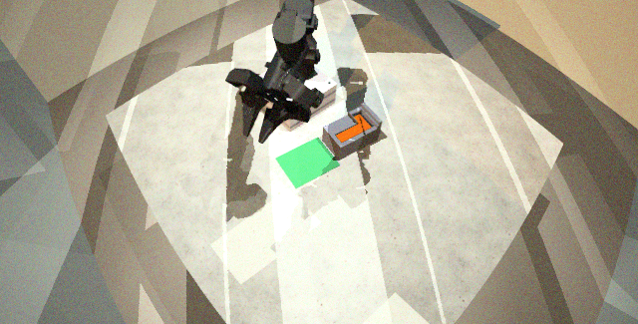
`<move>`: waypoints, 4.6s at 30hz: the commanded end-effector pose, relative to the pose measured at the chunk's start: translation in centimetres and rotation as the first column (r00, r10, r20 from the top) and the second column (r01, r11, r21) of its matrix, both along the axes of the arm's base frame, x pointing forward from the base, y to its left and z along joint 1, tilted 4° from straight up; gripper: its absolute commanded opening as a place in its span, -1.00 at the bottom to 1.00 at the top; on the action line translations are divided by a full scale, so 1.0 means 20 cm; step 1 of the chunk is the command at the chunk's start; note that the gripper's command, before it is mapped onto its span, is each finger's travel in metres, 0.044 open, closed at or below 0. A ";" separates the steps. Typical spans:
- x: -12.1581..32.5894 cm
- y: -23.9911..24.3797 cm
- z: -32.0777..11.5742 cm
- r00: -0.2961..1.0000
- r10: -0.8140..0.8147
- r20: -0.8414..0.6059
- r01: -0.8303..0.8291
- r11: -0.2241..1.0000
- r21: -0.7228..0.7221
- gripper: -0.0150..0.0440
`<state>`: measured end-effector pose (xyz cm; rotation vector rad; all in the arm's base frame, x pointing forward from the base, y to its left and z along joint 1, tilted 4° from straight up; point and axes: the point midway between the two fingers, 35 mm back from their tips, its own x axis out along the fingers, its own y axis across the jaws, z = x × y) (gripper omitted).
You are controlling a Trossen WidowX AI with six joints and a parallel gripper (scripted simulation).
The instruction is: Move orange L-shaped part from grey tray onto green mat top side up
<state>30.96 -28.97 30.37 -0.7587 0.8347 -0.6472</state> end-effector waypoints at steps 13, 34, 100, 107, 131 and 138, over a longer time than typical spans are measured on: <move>0.20 1.15 -0.67 0.975 0.203 -0.089 -0.096 0.751 0.653 0.12; -0.29 1.85 -1.01 0.876 0.190 -0.443 0.262 0.583 0.769 0.12; -0.26 1.90 -1.47 0.876 0.190 -0.443 0.263 0.583 0.769 0.12; -0.27 1.87 -1.11 0.876 0.190 -0.443 0.262 0.583 0.769 0.12; -0.28 1.86 -1.01 0.881 0.190 -0.432 0.256 0.577 0.776 0.12; -0.28 1.86 -1.01 0.881 0.190 -0.432 0.256 0.577 0.776 0.12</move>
